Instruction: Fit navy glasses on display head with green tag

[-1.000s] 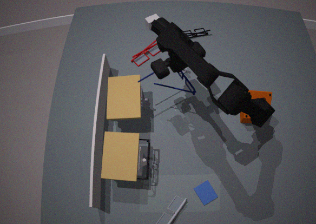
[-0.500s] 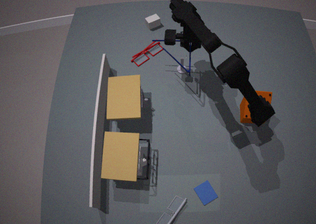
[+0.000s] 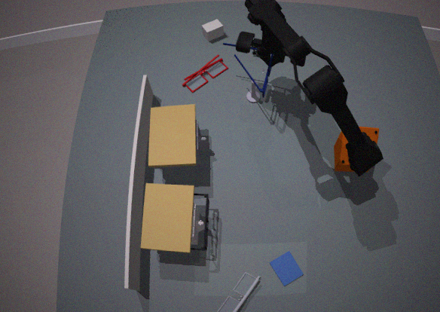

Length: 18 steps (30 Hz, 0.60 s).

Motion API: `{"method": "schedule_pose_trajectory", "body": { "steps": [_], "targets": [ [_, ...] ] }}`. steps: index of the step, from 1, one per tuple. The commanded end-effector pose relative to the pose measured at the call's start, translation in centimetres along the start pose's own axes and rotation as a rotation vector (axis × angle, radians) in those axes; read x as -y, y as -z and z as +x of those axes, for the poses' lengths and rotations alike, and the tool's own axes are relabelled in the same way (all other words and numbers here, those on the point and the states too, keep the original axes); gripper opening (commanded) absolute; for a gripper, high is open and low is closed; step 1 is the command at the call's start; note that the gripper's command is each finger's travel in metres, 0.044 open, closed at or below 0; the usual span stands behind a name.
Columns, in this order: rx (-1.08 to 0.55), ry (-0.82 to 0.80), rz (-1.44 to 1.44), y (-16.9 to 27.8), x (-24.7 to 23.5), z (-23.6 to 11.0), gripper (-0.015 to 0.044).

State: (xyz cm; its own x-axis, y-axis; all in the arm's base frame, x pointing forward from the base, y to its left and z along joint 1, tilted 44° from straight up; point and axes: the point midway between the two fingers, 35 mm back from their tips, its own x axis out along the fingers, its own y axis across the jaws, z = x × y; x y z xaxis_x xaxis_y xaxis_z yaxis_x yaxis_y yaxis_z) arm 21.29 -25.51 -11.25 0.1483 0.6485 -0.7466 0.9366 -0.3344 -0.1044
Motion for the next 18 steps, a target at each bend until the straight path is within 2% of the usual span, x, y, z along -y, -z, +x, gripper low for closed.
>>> {"method": "schedule_pose_trajectory", "body": {
  "steps": [1, 7, 18],
  "targets": [
    [-0.009, 0.010, 0.008, 0.1, 0.1, 2.3, 0.0000],
    [-0.010, 0.010, 0.008, 0.2, 0.3, 5.3, 0.0000],
    [-0.010, 0.010, 0.008, -0.1, 0.6, 5.3, 0.0000]
  ]
}}
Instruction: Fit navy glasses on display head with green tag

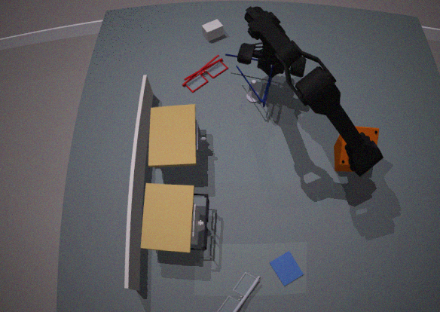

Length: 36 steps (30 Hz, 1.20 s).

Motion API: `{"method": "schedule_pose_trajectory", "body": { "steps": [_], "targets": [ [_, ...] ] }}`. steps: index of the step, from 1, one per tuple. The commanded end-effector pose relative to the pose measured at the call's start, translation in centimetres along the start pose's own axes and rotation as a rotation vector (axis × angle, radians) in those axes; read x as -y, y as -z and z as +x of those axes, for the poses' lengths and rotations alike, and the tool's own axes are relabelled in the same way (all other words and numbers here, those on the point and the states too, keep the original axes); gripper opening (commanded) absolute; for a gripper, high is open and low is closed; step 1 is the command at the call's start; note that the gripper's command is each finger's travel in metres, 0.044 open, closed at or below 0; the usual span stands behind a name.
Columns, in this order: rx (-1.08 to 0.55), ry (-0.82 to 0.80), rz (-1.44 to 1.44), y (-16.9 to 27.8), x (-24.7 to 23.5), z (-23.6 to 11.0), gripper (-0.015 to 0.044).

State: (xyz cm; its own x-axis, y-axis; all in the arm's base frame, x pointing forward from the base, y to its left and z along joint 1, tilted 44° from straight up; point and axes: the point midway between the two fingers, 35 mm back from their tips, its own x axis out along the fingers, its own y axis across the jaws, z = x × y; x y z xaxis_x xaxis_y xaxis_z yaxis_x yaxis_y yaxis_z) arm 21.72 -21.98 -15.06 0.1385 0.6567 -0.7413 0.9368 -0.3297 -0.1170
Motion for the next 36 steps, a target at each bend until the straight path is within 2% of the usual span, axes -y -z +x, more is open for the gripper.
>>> {"method": "schedule_pose_trajectory", "body": {
  "steps": [1, 36],
  "targets": [
    [-0.004, -0.003, 0.003, -0.2, 0.3, 0.2, 0.0000],
    [-0.002, -0.002, 0.004, -2.5, 2.3, 0.1, 0.0000]
  ]
}}
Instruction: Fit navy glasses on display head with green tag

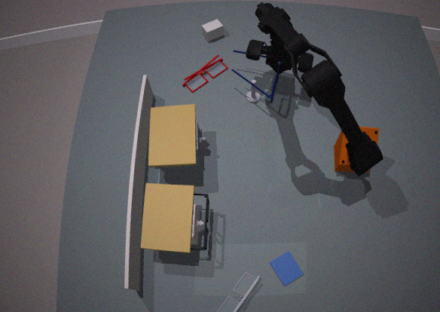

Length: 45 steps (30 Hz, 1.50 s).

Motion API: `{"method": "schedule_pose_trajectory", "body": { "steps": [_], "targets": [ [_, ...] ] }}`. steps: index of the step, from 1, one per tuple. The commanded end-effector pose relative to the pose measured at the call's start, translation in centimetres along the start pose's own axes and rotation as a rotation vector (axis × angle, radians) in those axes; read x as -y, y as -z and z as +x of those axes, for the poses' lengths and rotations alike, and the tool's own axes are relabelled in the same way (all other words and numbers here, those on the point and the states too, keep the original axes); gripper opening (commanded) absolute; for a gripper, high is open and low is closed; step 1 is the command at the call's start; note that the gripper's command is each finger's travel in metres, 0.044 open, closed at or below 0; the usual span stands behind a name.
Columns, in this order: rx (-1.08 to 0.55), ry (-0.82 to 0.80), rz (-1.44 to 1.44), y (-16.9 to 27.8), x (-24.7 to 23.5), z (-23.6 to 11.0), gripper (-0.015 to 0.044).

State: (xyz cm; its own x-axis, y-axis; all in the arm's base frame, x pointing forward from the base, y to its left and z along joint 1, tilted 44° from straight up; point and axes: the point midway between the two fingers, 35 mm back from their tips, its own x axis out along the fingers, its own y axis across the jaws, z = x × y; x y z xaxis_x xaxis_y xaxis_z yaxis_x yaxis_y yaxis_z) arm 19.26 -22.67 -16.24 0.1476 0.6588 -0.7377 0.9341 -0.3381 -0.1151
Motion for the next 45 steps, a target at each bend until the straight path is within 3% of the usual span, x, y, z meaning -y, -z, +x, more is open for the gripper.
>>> {"method": "schedule_pose_trajectory", "body": {
  "steps": [1, 45],
  "targets": [
    [0.005, 0.005, -0.001, -0.5, 0.4, 0.0, 0.0000],
    [0.008, 0.005, -0.001, -3.0, 1.2, 0.0, 0.0000]
  ]
}}
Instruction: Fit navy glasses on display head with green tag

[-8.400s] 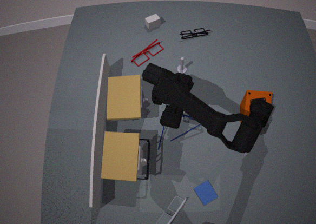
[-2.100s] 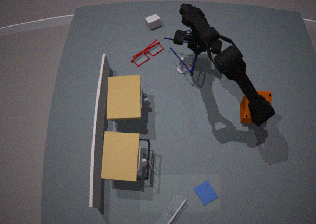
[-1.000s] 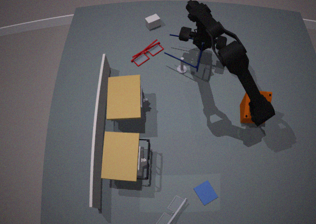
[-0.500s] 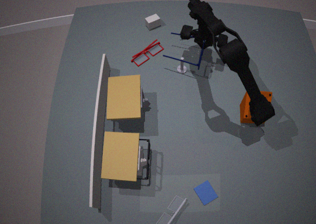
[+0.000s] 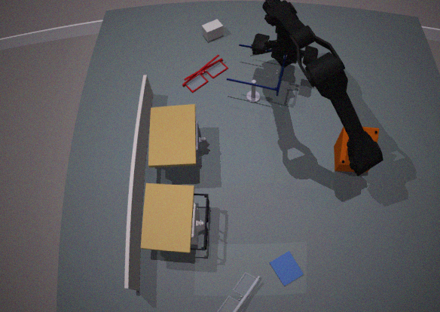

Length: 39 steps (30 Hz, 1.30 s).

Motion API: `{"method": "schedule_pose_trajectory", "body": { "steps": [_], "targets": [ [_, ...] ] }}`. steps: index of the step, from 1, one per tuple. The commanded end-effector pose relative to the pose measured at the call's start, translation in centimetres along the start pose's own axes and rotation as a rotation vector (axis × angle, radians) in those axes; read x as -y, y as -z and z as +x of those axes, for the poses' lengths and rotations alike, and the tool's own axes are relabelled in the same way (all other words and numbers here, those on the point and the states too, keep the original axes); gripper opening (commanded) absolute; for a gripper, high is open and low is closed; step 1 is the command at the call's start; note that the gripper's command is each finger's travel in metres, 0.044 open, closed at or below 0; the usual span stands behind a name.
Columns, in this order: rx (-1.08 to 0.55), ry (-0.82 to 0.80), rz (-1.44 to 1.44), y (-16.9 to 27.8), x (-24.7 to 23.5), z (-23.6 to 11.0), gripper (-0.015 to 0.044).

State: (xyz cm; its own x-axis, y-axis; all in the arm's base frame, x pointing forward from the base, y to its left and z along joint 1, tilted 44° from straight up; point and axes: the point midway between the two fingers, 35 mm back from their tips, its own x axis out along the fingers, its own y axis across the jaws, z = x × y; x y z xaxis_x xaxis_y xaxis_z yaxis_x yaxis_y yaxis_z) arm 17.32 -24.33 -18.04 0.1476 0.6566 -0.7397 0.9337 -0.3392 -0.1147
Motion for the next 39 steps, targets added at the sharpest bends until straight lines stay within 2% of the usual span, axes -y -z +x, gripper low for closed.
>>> {"method": "schedule_pose_trajectory", "body": {
  "steps": [1, 22, 32, 39],
  "targets": [
    [0.005, 0.006, -0.002, 0.0, 0.1, 0.0, 0.0000],
    [0.004, 0.006, -0.002, 0.7, 0.1, -0.1, 0.0000],
    [0.006, 0.007, -0.001, 1.1, 0.1, -5.7, 0.0000],
    [0.018, 0.015, 0.002, 1.6, -0.1, -6.2, 0.0000]
  ]
}}
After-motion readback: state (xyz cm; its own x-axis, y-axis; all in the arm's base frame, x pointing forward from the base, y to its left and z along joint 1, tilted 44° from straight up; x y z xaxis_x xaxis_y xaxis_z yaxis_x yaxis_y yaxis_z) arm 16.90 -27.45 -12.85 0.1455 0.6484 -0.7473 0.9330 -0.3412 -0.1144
